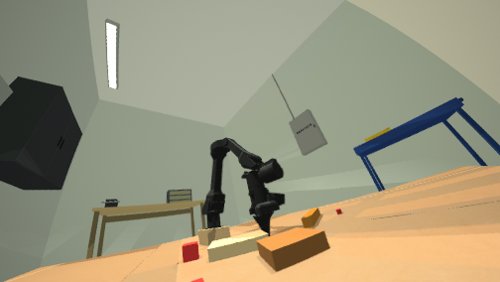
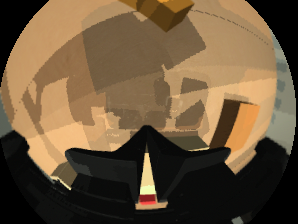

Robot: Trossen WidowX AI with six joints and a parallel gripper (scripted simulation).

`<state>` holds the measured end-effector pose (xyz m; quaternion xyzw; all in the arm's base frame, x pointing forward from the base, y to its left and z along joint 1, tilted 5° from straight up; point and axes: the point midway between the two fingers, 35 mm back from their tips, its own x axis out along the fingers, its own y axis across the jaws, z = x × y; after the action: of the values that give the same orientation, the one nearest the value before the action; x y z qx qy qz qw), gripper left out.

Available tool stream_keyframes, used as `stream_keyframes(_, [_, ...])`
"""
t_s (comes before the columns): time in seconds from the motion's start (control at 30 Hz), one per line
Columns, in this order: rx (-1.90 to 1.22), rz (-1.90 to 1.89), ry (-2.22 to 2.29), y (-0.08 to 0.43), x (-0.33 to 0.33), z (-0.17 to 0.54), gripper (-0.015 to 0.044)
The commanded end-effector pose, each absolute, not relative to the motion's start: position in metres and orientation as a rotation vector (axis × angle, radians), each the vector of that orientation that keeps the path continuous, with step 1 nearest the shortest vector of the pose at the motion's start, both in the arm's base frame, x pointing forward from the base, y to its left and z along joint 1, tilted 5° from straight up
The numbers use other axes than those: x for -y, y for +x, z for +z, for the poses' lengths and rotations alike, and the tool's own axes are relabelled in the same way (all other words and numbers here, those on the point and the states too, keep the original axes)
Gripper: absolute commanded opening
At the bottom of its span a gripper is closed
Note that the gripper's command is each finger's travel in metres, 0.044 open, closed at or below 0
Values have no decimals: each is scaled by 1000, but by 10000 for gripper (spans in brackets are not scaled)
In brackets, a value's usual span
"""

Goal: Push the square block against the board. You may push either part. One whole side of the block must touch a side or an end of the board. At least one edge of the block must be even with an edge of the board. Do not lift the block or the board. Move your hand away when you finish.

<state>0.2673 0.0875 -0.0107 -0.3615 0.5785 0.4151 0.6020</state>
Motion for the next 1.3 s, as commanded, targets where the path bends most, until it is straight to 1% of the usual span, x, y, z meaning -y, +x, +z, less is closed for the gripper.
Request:
stream_keyframes(0.0, [-1336,964,-838,266,-83,-11,0])
stream_keyframes(1.27, [-1340,962,-842,252,-40,-14,0])
